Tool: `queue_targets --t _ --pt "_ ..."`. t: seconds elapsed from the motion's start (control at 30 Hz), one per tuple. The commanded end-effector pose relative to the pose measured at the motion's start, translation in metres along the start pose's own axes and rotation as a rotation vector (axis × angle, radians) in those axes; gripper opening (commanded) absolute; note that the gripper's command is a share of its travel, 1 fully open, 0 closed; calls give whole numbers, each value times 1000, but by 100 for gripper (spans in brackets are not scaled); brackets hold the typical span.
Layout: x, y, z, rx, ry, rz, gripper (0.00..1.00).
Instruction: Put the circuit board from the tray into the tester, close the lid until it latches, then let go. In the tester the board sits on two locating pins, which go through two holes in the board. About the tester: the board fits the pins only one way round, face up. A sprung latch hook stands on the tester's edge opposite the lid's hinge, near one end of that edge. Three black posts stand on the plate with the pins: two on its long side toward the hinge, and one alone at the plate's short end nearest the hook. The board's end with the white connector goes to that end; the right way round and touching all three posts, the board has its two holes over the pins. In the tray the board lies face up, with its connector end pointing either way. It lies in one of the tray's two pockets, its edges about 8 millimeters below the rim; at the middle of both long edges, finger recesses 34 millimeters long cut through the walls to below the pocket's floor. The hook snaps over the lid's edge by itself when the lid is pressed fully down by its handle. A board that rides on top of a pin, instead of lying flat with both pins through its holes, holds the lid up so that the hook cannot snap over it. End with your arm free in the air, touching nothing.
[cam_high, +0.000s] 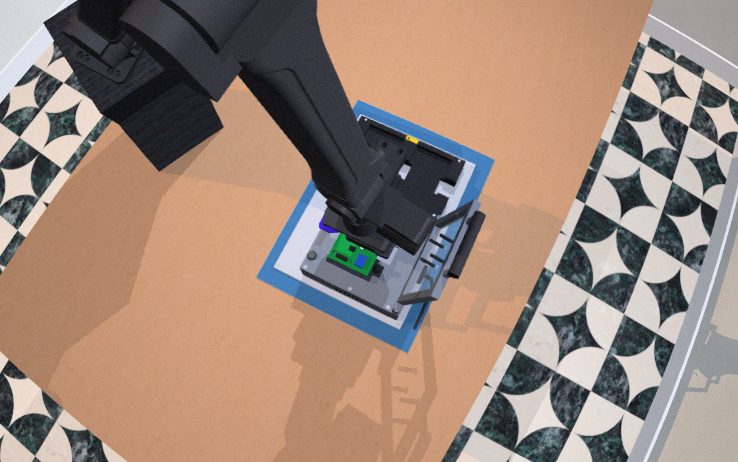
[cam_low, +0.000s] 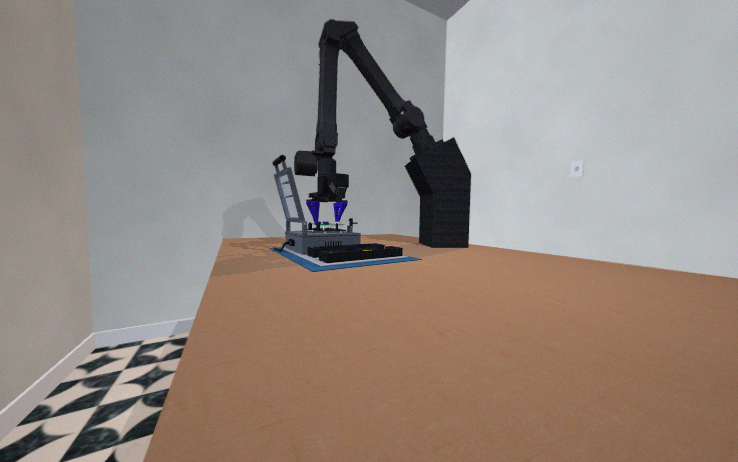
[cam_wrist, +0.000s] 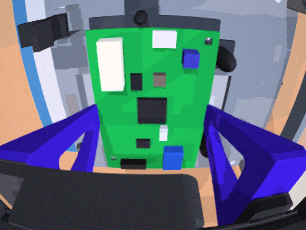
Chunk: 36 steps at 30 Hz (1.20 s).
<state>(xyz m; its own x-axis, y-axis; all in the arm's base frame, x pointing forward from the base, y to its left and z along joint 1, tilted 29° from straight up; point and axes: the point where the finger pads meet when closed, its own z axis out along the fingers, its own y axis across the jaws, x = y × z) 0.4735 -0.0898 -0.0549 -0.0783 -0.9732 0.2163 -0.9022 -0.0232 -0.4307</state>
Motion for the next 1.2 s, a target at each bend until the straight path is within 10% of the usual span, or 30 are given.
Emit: queue_targets --t 0.0,1.17 --pt "5 -5 -2 17 6 18 72" --pt "4 -6 -2 19 5 16 72"
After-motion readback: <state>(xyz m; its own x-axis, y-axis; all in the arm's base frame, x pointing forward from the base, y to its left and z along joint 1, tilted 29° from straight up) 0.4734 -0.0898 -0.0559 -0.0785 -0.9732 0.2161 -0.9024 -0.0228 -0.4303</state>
